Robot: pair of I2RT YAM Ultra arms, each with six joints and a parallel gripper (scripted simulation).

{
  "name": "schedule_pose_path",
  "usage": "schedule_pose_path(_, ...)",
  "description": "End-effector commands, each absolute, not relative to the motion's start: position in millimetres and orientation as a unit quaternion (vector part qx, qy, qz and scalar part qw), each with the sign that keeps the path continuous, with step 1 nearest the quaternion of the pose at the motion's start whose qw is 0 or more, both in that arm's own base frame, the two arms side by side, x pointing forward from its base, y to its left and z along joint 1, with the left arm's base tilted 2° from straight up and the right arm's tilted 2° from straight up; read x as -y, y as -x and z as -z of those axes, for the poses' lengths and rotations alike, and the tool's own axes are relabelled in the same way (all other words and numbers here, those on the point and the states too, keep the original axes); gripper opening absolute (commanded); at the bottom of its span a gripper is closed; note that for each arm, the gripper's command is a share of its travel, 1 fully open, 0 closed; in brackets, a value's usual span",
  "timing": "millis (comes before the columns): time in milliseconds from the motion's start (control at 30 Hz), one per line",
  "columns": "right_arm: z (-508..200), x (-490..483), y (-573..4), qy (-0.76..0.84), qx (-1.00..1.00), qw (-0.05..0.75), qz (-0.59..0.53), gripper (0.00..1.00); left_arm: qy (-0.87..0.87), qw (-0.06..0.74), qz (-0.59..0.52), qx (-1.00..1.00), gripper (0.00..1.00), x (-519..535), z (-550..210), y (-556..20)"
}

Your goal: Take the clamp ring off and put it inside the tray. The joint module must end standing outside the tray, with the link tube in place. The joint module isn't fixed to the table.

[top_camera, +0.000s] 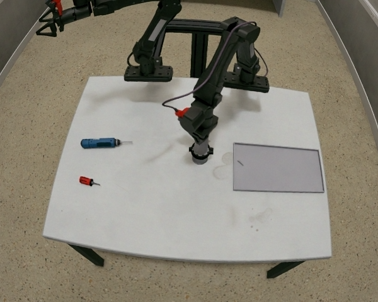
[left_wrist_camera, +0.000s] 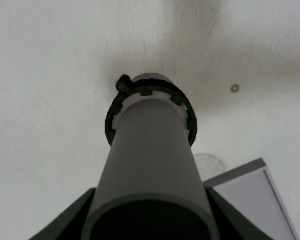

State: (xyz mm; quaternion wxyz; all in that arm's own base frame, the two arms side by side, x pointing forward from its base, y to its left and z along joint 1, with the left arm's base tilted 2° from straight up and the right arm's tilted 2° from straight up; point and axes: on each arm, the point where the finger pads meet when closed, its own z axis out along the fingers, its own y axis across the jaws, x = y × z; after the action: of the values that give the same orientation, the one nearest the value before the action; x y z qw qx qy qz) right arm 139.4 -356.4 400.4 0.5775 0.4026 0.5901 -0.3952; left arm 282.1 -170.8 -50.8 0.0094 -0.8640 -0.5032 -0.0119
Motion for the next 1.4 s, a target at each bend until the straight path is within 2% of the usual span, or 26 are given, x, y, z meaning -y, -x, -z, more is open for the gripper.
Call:
schedule_pose_path(0,-409.4,354.4,-139.5,-0.397,-0.583,0.585,0.4,1.0,0.865,0.004,0.013,0.501,0.53,173.3,47.2,-283.7)
schedule_pose_path(1367,-409.4,354.4,-139.5,-0.397,-0.583,0.585,0.4,1.0,0.865,0.004,0.013,0.501,0.49,173.3,47.2,-283.7)
